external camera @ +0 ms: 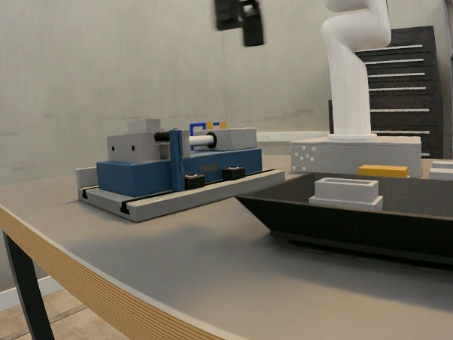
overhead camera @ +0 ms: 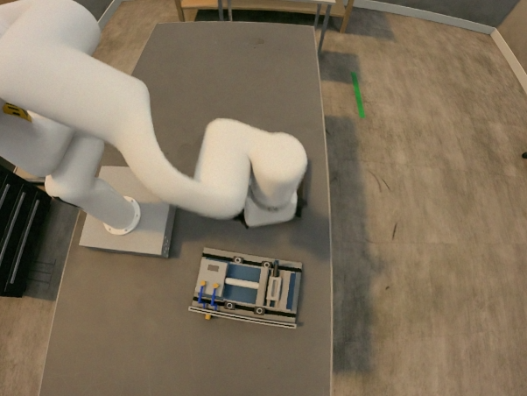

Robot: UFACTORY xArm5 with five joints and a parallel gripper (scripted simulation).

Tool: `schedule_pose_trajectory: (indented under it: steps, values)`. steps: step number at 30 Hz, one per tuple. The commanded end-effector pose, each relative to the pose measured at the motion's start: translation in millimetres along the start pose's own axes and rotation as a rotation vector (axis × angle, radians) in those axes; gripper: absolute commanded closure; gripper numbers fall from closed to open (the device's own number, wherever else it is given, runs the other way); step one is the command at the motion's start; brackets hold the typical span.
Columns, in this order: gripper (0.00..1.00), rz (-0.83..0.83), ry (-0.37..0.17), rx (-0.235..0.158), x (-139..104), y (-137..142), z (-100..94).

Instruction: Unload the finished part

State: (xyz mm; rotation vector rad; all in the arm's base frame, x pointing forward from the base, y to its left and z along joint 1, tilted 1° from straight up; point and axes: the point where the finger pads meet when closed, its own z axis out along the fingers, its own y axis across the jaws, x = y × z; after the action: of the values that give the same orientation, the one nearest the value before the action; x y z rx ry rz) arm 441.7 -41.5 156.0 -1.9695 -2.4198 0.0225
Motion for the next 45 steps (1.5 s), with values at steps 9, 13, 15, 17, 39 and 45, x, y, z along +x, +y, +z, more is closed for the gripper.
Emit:
schedule_pose_trajectory:
  steps: [9, 13, 15, 17, 39, 45]
  values:
    - [0.0, 0.331, -0.01, -0.039, -150, -4, 14.2]
    - [0.0, 0.333, -0.01, -0.04, -151, -4, 14.3]
    - [0.0, 0.333, -0.01, -0.04, -151, -4, 14.3]
    - [0.0, 0.333, -0.01, -0.04, -151, -4, 14.3]
    - [1.0, 0.333, -0.01, -0.04, -151, -4, 14.3]
    - [1.0, 0.333, -0.01, -0.04, -151, -4, 14.3]
